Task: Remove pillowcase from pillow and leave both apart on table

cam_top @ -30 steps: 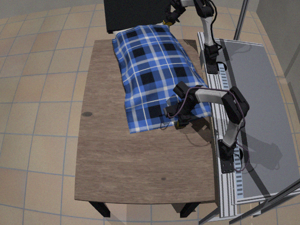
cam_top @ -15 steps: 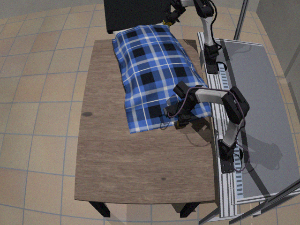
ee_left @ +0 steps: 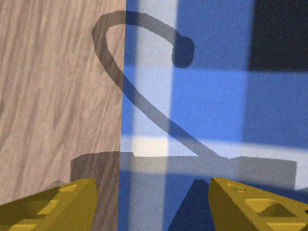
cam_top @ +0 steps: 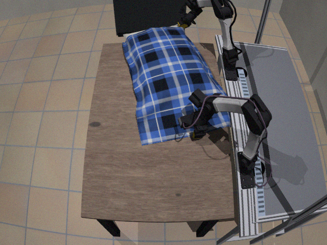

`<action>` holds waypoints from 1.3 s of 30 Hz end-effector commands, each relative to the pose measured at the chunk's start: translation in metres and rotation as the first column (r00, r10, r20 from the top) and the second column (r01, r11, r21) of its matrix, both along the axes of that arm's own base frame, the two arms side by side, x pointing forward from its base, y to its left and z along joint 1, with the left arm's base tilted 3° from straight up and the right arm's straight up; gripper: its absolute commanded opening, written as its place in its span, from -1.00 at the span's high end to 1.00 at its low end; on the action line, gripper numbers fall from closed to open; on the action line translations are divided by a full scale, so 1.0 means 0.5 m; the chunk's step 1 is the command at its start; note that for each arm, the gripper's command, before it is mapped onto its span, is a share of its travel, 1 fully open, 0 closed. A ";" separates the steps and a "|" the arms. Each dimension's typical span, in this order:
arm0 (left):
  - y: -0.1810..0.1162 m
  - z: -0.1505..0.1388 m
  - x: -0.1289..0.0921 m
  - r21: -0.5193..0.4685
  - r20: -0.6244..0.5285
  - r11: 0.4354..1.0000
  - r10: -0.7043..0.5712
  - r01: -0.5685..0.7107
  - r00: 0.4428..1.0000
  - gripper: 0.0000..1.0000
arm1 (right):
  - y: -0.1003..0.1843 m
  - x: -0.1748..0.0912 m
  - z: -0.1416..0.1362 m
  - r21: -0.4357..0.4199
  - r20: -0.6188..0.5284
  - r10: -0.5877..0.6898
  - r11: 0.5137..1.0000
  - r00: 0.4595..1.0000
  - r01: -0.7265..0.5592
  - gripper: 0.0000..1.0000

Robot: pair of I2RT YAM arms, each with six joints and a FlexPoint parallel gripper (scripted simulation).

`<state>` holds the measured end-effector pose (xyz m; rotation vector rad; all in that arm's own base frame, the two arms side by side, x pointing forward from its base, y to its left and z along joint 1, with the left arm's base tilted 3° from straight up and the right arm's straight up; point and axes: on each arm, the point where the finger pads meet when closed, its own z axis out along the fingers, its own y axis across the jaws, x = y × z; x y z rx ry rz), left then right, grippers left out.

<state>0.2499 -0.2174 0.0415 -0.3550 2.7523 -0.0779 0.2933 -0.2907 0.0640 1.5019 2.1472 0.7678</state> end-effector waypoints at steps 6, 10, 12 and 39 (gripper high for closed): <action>0.013 -0.022 -0.001 0.030 -0.007 1.000 0.006 -0.006 1.000 -0.20 | 0.003 0.010 0.002 -0.020 0.006 0.010 1.000 1.000 -0.010 1.00; 0.012 -0.024 -0.001 0.030 -0.007 1.000 0.006 -0.006 1.000 -0.20 | 0.003 0.010 0.002 -0.020 0.006 0.010 1.000 1.000 -0.010 1.00; 0.011 -0.026 -0.001 0.028 -0.005 1.000 0.006 -0.006 1.000 -0.20 | 0.003 0.010 0.002 -0.020 0.006 0.010 1.000 1.000 -0.010 1.00; 0.004 -0.037 -0.004 0.024 -0.004 1.000 0.002 -0.002 1.000 -0.20 | 0.003 0.010 0.002 -0.020 0.006 0.010 1.000 1.000 -0.010 1.00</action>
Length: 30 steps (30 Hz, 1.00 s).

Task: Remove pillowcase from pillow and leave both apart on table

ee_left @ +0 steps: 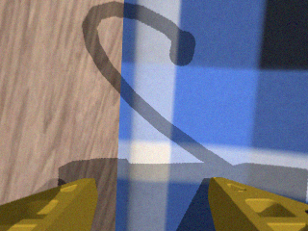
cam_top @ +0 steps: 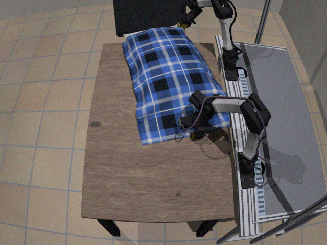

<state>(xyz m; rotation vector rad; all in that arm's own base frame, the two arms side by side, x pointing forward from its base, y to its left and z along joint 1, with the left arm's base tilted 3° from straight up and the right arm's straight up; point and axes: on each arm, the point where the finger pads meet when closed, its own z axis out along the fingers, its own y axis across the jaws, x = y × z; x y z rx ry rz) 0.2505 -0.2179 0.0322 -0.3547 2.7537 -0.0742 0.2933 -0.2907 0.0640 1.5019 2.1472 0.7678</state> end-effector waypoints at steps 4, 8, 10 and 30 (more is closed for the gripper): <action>0.011 -0.021 0.000 0.020 -0.003 1.000 0.014 -0.014 1.000 -0.20 | 0.003 0.010 0.002 -0.020 0.006 0.010 1.000 1.000 -0.010 1.00; 0.015 -0.026 -0.016 0.032 -0.041 0.999 0.000 0.001 0.999 -0.20 | 0.003 0.010 0.002 -0.020 0.006 0.010 1.000 1.000 -0.010 1.00; 0.018 -0.033 -0.023 0.040 -0.057 0.999 -0.002 0.004 0.998 -0.20 | 0.003 0.010 0.002 -0.020 0.006 0.010 1.000 1.000 -0.010 1.00; 0.028 -0.053 -0.043 0.063 -0.095 0.998 -0.002 0.008 0.995 -0.04 | 0.003 0.010 0.002 -0.020 0.006 0.010 1.000 1.000 -0.010 1.00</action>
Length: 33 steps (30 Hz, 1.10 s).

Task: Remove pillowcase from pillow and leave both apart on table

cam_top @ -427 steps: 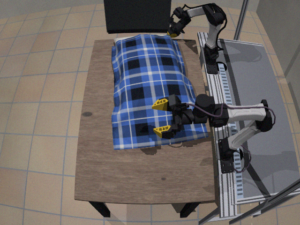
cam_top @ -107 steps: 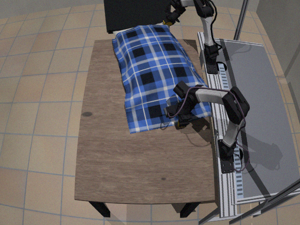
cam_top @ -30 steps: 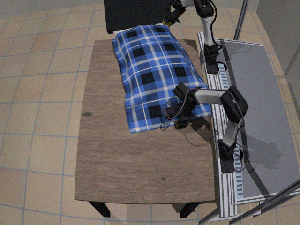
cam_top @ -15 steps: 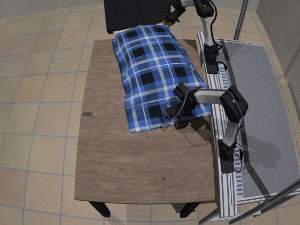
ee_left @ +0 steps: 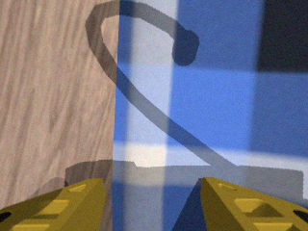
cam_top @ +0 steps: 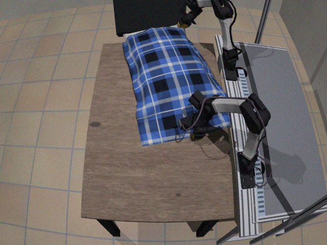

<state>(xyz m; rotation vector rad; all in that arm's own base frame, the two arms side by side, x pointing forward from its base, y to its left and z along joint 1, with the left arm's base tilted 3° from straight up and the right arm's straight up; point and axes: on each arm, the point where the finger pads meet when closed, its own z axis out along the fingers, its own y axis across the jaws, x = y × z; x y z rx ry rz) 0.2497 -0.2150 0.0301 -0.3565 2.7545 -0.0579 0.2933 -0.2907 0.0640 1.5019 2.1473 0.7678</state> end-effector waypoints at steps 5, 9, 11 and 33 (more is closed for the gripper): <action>0.022 -0.049 -0.042 0.053 -0.093 0.999 -0.007 0.012 0.996 0.13 | 0.003 0.010 0.002 -0.020 0.006 0.010 1.000 1.000 -0.010 1.00; 0.022 -0.049 -0.042 0.053 -0.093 0.999 -0.008 0.013 0.996 0.21 | 0.003 0.010 0.002 -0.020 0.006 0.010 1.000 1.000 -0.010 1.00; 0.022 -0.049 -0.042 0.053 -0.093 0.999 -0.008 0.013 0.996 0.30 | 0.003 0.010 0.002 -0.020 0.006 0.010 1.000 1.000 -0.010 1.00; 0.025 -0.049 -0.040 0.054 -0.093 0.999 -0.005 0.010 0.996 0.80 | 0.003 0.010 0.002 -0.020 0.006 0.010 1.000 1.000 -0.010 1.00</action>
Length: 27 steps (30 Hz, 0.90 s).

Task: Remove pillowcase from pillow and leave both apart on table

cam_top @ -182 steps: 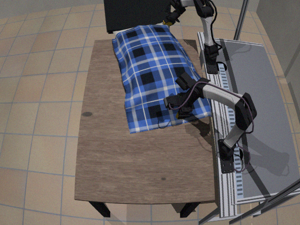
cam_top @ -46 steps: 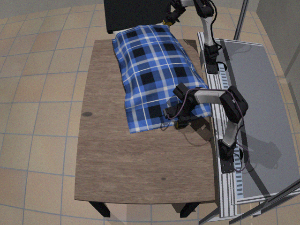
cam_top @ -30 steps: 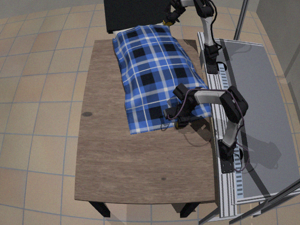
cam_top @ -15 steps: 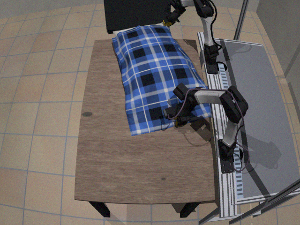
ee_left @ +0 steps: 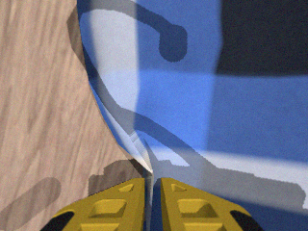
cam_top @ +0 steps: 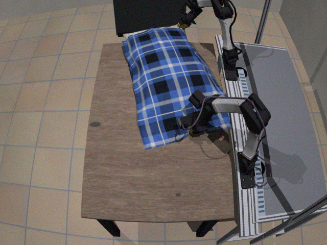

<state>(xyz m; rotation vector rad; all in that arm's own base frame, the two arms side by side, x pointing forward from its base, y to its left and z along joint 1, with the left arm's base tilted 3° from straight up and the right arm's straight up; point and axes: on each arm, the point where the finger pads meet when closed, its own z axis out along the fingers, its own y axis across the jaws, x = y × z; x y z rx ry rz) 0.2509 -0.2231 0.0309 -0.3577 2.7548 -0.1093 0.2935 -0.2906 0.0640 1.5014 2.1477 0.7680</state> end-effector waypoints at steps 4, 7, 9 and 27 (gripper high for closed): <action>0.041 -0.050 -0.042 0.090 -0.096 0.996 0.001 0.008 0.995 0.86 | 0.003 0.010 0.002 -0.020 0.006 0.010 1.000 1.000 -0.010 1.00; 0.041 -0.050 -0.042 0.090 -0.096 0.996 0.001 0.008 0.995 0.86 | 0.003 0.010 0.002 -0.020 0.006 0.010 1.000 1.000 -0.010 1.00; 0.041 -0.050 -0.042 0.090 -0.096 0.996 0.001 0.008 0.995 0.87 | 0.003 0.010 0.002 -0.020 0.006 0.010 1.000 1.000 -0.010 1.00; 0.042 -0.050 -0.041 0.093 -0.092 0.996 0.002 0.007 0.996 0.90 | 0.003 0.010 0.002 -0.020 0.006 0.010 1.000 1.000 -0.010 1.00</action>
